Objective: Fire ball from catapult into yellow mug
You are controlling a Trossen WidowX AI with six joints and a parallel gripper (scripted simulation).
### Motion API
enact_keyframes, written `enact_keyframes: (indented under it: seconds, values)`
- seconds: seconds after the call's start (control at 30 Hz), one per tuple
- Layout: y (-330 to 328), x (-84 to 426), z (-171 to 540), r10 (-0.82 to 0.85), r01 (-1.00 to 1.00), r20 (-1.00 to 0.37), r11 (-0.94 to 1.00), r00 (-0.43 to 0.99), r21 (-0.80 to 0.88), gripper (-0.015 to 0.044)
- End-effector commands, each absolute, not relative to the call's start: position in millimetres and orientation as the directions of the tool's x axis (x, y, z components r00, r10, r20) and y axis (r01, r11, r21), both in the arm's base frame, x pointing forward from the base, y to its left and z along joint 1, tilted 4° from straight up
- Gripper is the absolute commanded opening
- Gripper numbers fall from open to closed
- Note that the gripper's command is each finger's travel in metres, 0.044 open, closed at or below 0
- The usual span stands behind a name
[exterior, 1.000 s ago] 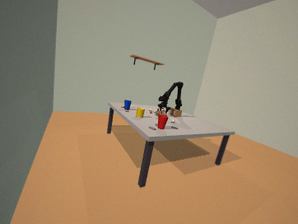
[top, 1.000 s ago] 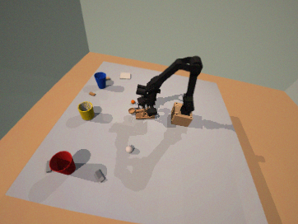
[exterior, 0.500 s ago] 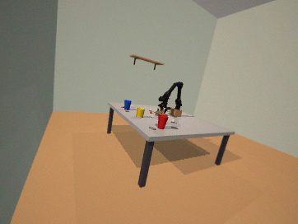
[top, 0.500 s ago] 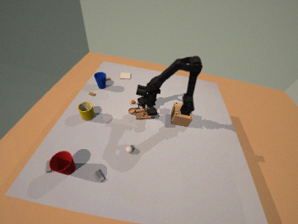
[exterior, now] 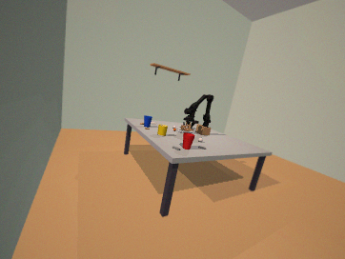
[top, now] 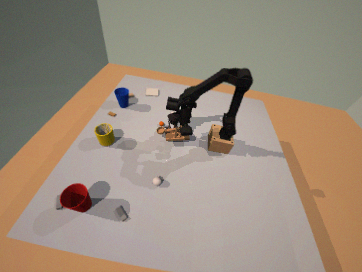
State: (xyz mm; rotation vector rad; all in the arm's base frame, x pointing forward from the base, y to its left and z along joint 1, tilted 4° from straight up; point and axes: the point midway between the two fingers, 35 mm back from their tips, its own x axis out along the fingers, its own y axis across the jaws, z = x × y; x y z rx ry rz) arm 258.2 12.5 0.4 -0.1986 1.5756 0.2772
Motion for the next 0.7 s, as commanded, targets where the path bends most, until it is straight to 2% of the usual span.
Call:
enact_keyframes:
  seconds: [0.0,0.3,0.67]
  values:
    - [12.8,263.1,12.6,0.046,-0.323,-0.999,0.945,-0.015,0.049,0.0000]
    - [26.1,292.7,15.2,0.048,-0.592,-0.999,0.804,-0.013,0.047,0.0000]
    - [42.1,330.3,15.2,0.051,-0.850,-0.999,0.526,-0.010,0.035,0.0000]
